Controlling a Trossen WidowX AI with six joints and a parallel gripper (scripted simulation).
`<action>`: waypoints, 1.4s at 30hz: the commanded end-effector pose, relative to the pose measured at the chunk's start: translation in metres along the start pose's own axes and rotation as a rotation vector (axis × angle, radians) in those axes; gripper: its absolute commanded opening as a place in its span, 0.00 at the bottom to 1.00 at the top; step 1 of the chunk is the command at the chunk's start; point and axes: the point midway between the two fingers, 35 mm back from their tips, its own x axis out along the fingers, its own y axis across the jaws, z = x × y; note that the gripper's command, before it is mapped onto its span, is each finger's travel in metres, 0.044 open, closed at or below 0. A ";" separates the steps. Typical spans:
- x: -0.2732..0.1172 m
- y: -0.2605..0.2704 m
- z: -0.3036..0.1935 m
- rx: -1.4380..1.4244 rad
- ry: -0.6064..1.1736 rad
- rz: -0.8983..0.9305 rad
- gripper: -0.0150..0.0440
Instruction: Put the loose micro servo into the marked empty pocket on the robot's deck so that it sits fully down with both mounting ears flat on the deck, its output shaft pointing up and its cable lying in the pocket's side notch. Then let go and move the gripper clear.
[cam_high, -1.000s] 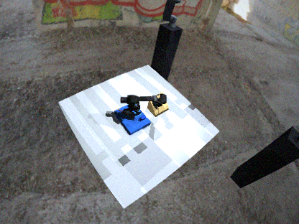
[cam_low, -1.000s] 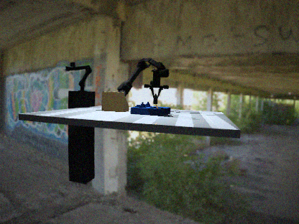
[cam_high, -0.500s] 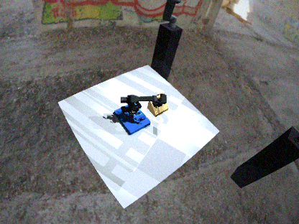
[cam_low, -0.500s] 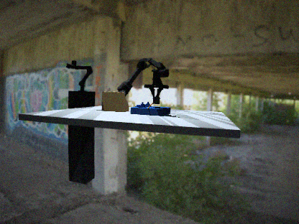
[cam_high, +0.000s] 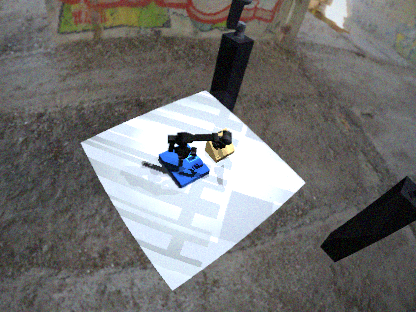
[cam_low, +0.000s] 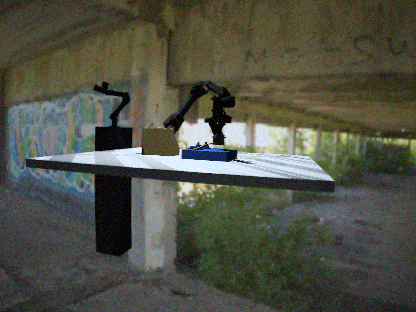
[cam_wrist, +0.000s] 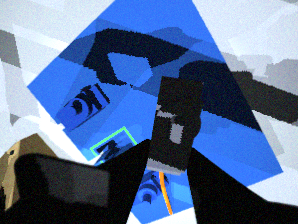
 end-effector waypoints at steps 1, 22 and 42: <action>-0.002 0.000 0.000 0.118 -0.005 -0.004 0.25; -0.002 0.000 0.000 0.825 -0.007 -0.002 0.25; -0.001 0.045 -0.042 0.834 -0.003 -0.001 0.25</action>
